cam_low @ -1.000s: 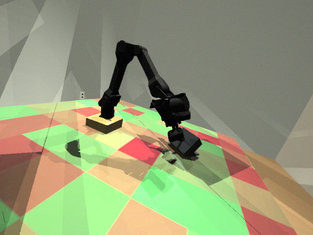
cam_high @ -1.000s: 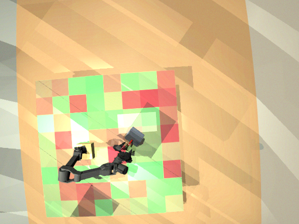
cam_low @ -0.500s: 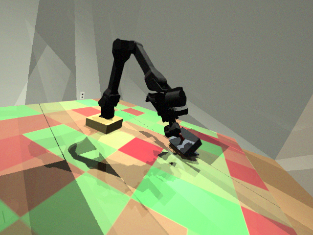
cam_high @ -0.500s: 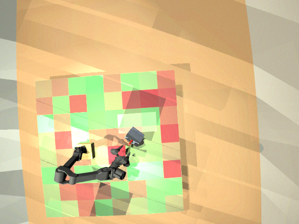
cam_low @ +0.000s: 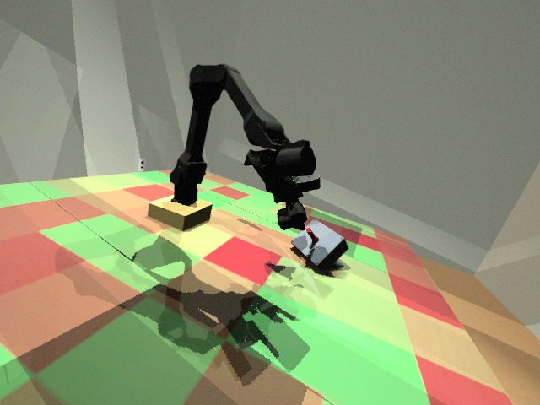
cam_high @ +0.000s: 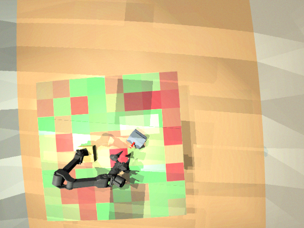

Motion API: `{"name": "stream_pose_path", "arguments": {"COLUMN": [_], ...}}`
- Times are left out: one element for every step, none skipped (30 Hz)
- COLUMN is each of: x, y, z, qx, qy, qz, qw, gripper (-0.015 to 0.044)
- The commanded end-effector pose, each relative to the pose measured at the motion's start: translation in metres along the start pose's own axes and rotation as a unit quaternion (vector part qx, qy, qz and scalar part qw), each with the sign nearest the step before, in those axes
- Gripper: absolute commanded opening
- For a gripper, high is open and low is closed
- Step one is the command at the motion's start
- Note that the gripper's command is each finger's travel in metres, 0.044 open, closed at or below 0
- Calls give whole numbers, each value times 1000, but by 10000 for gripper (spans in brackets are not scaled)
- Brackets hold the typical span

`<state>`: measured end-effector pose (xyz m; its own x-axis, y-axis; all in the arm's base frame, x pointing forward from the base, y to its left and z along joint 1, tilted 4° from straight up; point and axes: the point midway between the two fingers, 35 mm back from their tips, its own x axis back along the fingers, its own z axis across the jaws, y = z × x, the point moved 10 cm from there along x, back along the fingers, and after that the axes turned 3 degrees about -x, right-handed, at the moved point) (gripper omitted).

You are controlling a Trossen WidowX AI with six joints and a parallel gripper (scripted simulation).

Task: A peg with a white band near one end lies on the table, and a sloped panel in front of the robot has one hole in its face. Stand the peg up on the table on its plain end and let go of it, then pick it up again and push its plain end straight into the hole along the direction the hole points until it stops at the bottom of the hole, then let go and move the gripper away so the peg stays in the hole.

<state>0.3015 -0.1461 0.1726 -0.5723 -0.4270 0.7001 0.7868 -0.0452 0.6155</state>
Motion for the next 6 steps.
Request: {"name": "stream_pose_path", "arguments": {"x": [3, 3, 3, 3, 3, 3], "y": [0, 0, 0, 0, 0, 0], "z": [0, 0, 0, 0, 0, 0], "qx": [2, 2, 2, 2, 2, 2], "qy": [1, 1, 1, 1, 1, 1], "qz": [-1, -1, -1, -1, -1, -1], "qw": [1000, 1000, 1000, 1000, 1000, 1000], "gripper": [440, 440, 440, 440, 440, 440]}}
